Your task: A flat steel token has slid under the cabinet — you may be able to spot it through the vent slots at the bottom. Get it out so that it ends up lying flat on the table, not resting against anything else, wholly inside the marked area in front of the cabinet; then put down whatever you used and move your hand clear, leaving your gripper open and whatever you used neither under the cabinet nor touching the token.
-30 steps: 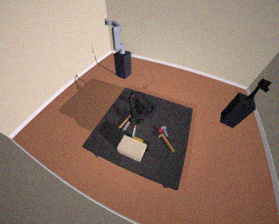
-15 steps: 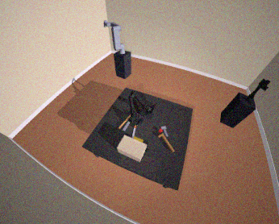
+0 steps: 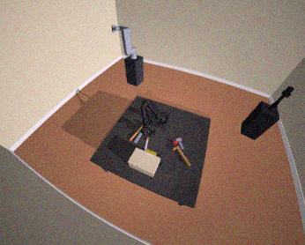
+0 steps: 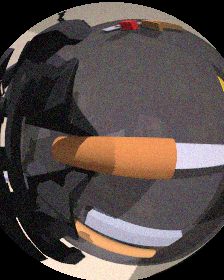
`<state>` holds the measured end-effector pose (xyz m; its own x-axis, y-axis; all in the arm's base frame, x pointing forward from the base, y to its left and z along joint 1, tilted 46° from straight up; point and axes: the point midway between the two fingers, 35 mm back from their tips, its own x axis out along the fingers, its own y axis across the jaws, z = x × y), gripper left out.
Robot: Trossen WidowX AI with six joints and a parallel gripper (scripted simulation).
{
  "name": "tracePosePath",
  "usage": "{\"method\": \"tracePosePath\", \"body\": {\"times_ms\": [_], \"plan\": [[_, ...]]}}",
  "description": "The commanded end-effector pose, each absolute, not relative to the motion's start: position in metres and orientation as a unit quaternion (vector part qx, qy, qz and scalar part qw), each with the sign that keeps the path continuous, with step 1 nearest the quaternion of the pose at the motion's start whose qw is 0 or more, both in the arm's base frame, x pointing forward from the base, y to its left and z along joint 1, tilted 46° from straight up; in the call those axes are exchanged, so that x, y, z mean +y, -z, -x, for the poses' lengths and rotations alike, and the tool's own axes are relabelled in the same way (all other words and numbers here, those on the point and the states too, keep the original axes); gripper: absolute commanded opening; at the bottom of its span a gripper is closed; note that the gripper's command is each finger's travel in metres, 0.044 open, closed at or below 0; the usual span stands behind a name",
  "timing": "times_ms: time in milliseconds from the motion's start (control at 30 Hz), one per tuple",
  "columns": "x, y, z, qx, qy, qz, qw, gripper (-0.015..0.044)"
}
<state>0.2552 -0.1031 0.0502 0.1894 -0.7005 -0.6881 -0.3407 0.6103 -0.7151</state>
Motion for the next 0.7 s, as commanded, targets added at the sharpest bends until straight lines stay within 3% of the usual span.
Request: {"method": "tracePosePath", "body": {"times_ms": [0,667], "plan": [[-0.103,-0.051,-0.256,0.621,0.141,0.418,0.648,0.0006],[-0.097,-0.049,-0.272,0.621,0.145,0.414,0.65,0.0]]}}
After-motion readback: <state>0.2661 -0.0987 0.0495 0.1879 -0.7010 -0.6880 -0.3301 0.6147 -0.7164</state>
